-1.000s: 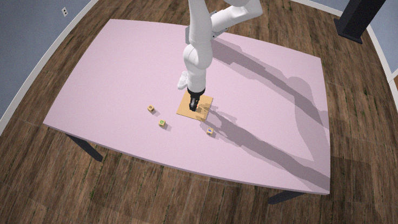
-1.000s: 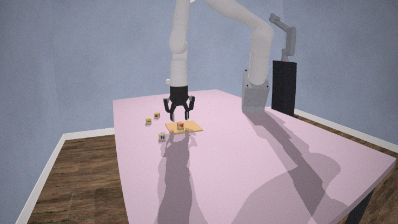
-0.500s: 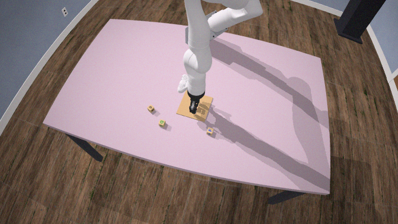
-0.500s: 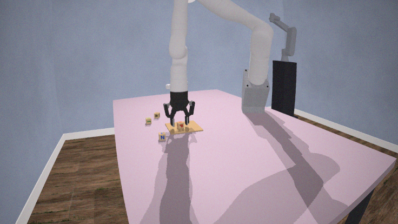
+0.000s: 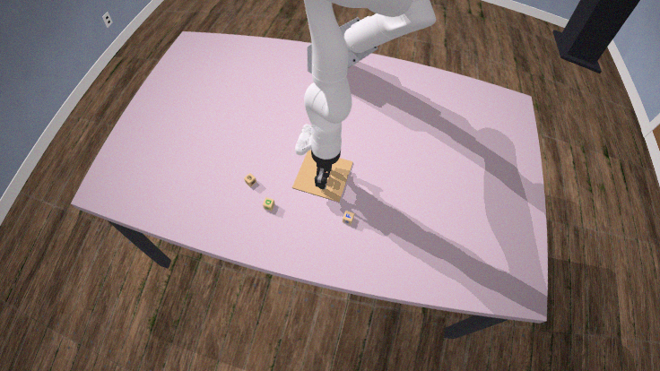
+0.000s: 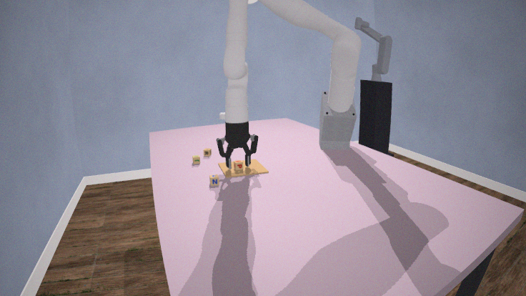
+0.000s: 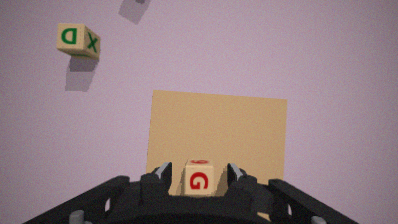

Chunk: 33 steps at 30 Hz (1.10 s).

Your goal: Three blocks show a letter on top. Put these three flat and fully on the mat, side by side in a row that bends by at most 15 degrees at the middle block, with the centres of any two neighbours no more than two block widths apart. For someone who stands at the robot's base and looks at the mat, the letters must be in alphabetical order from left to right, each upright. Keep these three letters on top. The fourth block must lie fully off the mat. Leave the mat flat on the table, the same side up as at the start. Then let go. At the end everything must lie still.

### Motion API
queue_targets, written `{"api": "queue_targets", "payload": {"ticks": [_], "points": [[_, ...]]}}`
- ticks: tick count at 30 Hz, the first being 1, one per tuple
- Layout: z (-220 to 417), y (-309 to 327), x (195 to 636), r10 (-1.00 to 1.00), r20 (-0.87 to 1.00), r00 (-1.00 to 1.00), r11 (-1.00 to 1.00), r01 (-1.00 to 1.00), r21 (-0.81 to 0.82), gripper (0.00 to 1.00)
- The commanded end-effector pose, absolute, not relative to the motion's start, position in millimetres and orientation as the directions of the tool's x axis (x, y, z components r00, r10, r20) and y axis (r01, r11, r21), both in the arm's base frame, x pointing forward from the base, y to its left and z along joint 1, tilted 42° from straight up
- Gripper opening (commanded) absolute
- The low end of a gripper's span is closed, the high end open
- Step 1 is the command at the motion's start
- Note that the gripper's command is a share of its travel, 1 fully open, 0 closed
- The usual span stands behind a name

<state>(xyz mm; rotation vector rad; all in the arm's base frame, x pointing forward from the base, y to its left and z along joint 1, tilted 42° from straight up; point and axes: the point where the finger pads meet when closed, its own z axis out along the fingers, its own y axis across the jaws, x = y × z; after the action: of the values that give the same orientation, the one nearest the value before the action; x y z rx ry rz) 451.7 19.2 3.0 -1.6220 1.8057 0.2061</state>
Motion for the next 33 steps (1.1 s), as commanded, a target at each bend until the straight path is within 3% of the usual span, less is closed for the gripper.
{"api": "queue_targets", "payload": {"ticks": [1, 24, 25, 33], "points": [[3.3, 18.7, 451.9, -0.815, -0.579, 0.019, 0.207, -0.924, -0.322, 0.62], [3.3, 18.7, 451.9, -0.815, -0.579, 0.019, 0.207, -0.924, -0.322, 0.62], [3.3, 18.7, 451.9, -0.815, -0.579, 0.019, 0.207, -0.924, -0.322, 0.41], [3.3, 18.7, 451.9, -0.815, -0.579, 0.019, 0.207, -0.924, -0.322, 0.41]]}}
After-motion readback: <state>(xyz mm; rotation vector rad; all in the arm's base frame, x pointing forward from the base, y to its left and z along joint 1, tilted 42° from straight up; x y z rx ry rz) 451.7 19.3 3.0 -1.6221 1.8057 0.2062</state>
